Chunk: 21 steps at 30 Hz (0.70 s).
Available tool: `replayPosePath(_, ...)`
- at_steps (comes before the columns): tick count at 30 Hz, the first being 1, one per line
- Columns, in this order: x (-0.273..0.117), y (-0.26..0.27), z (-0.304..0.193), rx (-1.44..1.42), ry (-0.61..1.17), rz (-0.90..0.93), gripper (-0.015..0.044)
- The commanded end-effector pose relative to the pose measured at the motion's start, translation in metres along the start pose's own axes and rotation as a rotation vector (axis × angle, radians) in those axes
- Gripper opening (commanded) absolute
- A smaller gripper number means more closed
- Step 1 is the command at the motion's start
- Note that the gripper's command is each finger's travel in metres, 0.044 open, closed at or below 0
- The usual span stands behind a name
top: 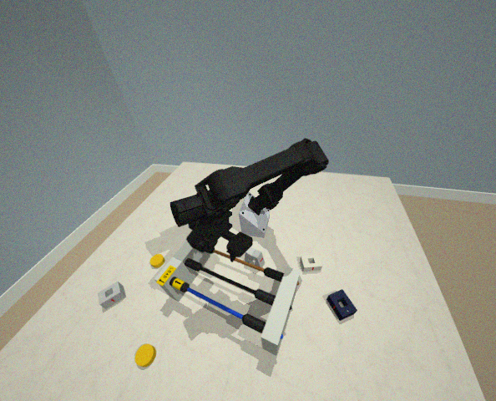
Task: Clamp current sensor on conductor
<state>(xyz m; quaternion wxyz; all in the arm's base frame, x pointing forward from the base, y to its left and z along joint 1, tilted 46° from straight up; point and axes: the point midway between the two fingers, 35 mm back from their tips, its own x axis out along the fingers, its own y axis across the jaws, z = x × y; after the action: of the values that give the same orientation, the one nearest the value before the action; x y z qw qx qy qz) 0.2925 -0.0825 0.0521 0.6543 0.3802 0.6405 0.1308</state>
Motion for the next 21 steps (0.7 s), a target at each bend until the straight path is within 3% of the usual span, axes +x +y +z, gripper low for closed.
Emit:
replayPosePath(1, 0.014, 0.029, -0.060, -0.018, 0.116, 0.009, 0.0440)
replayPosePath(5, 0.022, 0.045, -0.101, -0.036, 0.188, 0.011, 0.0440)
replayPosePath(21, 0.039, 0.045, -0.103, -0.036, 0.186, 0.009, 0.0440)
